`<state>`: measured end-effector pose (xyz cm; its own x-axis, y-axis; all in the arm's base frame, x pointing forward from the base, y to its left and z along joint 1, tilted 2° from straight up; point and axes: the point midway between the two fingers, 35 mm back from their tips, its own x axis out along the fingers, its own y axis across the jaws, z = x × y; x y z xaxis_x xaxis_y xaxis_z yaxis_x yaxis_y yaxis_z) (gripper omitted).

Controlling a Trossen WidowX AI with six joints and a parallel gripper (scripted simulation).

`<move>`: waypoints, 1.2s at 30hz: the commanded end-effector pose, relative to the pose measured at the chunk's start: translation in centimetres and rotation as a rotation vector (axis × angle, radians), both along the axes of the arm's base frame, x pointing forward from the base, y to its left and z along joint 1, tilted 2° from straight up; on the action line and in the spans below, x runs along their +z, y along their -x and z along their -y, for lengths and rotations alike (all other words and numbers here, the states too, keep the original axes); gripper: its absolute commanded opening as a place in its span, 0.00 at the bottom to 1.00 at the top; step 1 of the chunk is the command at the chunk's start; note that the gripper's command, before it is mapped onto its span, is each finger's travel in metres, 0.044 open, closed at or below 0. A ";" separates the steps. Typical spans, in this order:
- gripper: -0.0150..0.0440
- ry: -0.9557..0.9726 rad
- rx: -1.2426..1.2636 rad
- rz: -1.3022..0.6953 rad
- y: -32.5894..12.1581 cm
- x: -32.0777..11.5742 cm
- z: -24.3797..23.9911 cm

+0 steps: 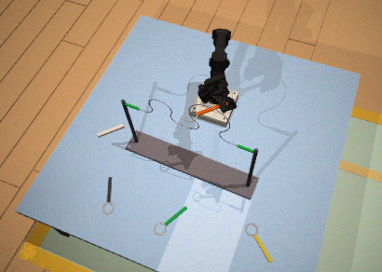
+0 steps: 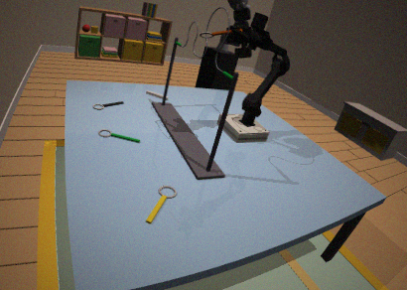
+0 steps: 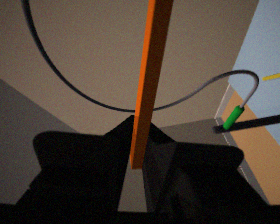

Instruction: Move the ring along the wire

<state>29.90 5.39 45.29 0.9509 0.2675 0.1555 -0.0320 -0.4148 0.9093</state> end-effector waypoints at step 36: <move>0.00 0.488 -0.010 -0.124 -0.3 -1.5 -0.4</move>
